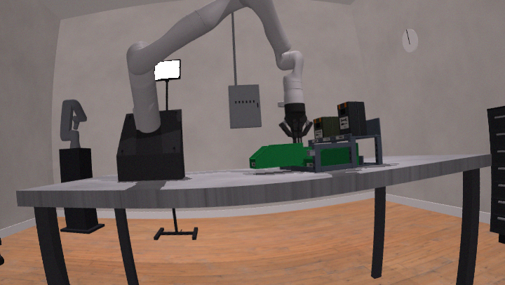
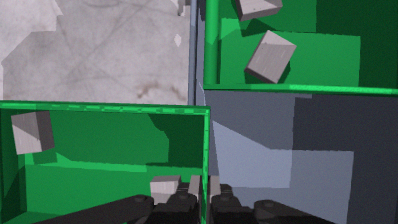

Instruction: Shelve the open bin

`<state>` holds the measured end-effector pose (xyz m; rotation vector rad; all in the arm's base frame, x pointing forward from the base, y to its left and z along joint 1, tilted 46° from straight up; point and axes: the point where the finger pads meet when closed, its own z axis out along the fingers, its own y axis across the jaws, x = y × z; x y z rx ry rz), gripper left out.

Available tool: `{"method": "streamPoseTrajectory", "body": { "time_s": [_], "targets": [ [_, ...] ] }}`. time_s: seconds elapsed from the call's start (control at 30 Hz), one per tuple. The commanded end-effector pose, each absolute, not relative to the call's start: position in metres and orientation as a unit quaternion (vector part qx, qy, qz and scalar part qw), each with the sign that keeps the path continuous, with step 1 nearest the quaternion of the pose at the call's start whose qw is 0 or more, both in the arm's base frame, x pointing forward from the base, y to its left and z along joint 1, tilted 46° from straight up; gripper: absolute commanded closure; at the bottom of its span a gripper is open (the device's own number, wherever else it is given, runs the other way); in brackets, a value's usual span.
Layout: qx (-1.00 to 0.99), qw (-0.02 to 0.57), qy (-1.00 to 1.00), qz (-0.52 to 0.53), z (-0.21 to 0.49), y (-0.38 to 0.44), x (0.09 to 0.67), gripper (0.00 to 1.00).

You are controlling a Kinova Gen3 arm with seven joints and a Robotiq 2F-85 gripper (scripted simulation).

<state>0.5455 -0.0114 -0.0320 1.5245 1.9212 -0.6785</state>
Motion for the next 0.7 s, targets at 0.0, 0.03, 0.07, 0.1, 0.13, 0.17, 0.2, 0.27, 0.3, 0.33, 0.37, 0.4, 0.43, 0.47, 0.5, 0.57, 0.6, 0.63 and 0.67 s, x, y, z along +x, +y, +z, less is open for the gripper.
{"method": "streamPoseTrajectory", "body": {
  "time_s": [0.0,0.03,0.07,0.1,0.13,0.17,0.2,0.27,0.3,0.33,0.37,0.4,0.43,0.47,0.5,0.57,0.6,0.63,0.67],
  "targets": [
    [0.572,0.294,0.722,-0.253,-0.0312,-0.0095,0.5461,0.90],
    [0.572,0.294,0.722,-0.253,-0.0312,-0.0095,0.5461,0.90],
    [0.572,0.294,0.722,-0.253,-0.0312,-0.0095,0.5461,0.90],
    [0.572,0.294,0.722,-0.253,-0.0312,-0.0095,0.5461,0.90],
    [0.572,0.294,0.722,-0.253,-0.0312,-0.0095,0.5461,0.90],
    [0.572,0.294,0.722,-0.254,-0.0314,-0.0096,0.5478,0.90],
    [0.572,0.294,0.722,-0.254,-0.0314,-0.0088,0.5496,0.90],
    [0.572,0.294,0.722,-0.254,-0.0312,-0.0074,0.5534,0.90],
    [0.572,0.294,0.722,-0.253,-0.0312,-0.0067,0.5552,0.90],
    [0.572,0.294,0.722,-0.253,-0.0312,-0.0067,0.5552,0.90],
    [0.572,0.294,0.722,-0.253,-0.0312,-0.0067,0.5552,0.90],
    [0.572,0.294,0.722,-0.253,-0.0312,-0.0067,0.5552,0.90],
    [0.572,0.294,0.722,-0.253,-0.0312,-0.0067,0.5552,0.90],
    [0.572,0.294,0.722,-0.253,-0.0312,-0.0067,0.5552,0.90],
    [0.572,0.294,0.722,-0.253,-0.0312,-0.0067,0.5552,0.90],
    [0.572,0.294,0.722,-0.253,-0.0312,-0.0067,0.5552,0.90],
    [0.572,0.294,0.722,-0.253,-0.0312,-0.0067,0.5552,0.90],
    [0.572,0.294,0.722,-0.253,-0.0312,-0.0067,0.5552,0.90],
    [0.572,0.294,0.722,-0.253,-0.0312,-0.0067,0.5552,0.90]
  ]
}}
